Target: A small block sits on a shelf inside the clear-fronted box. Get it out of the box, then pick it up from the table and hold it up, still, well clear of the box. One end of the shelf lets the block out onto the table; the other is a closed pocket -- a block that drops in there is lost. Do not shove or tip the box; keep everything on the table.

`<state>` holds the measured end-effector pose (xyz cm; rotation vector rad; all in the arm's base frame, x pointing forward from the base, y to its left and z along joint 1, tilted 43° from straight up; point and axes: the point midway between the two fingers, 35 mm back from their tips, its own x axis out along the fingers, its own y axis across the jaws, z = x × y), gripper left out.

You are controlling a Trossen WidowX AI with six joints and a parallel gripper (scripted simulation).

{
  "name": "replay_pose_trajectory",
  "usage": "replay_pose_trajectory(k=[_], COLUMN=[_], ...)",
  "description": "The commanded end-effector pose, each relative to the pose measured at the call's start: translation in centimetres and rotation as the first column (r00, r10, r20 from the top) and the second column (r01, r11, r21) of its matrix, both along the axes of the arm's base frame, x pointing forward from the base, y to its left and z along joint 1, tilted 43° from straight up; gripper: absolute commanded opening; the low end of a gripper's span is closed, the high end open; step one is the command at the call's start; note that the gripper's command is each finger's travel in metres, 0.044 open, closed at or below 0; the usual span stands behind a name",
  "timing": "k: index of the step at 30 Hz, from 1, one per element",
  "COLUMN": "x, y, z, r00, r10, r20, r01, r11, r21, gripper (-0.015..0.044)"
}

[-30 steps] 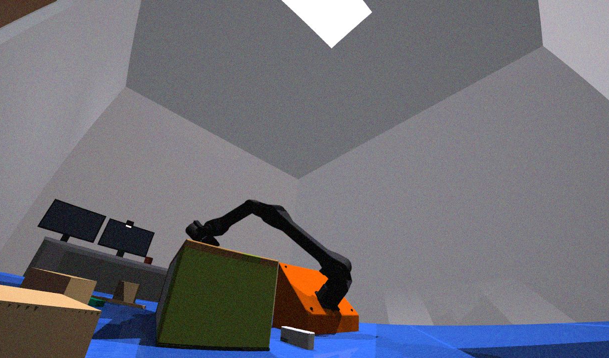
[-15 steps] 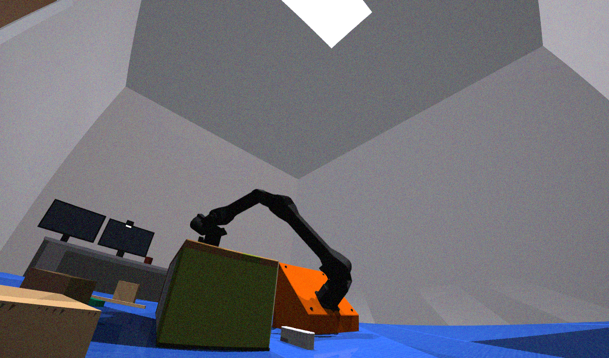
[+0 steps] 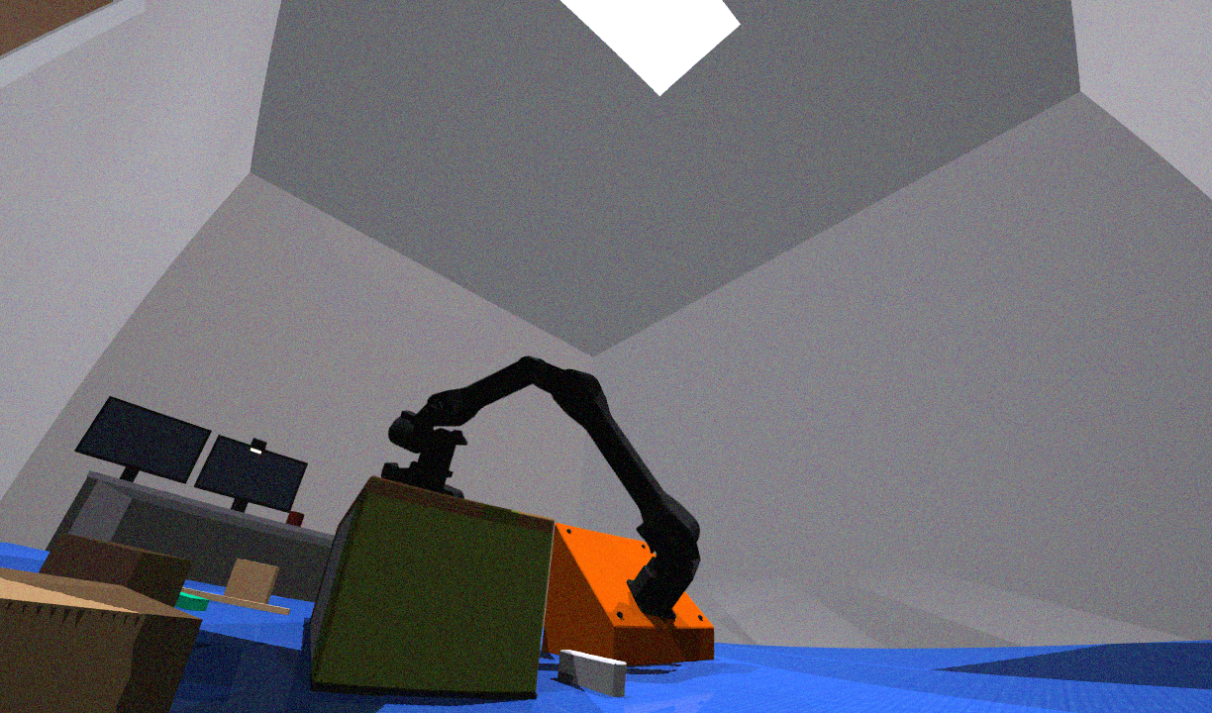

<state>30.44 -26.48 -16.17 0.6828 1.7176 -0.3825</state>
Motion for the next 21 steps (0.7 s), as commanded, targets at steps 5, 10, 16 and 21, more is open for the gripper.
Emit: replay_pose_trajectory(k=[5,10,16,21], x=[-0.1,-0.3,-0.7,-1.1], y=[5.7,8.0,10.6,12.8], z=[7.8,9.7,12.0,14.0], r00=[0.695,0.490,0.210,-0.033], r10=[0.603,0.688,0.697,0.634], r20=[0.391,0.535,0.686,0.773], r01=[-0.697,-0.854,-0.965,-0.992], r11=[0.698,0.504,0.260,0.074], r21=[0.163,0.134,0.031,-0.104], gripper=[0.0400,0.0400,0.0400,0.0400])
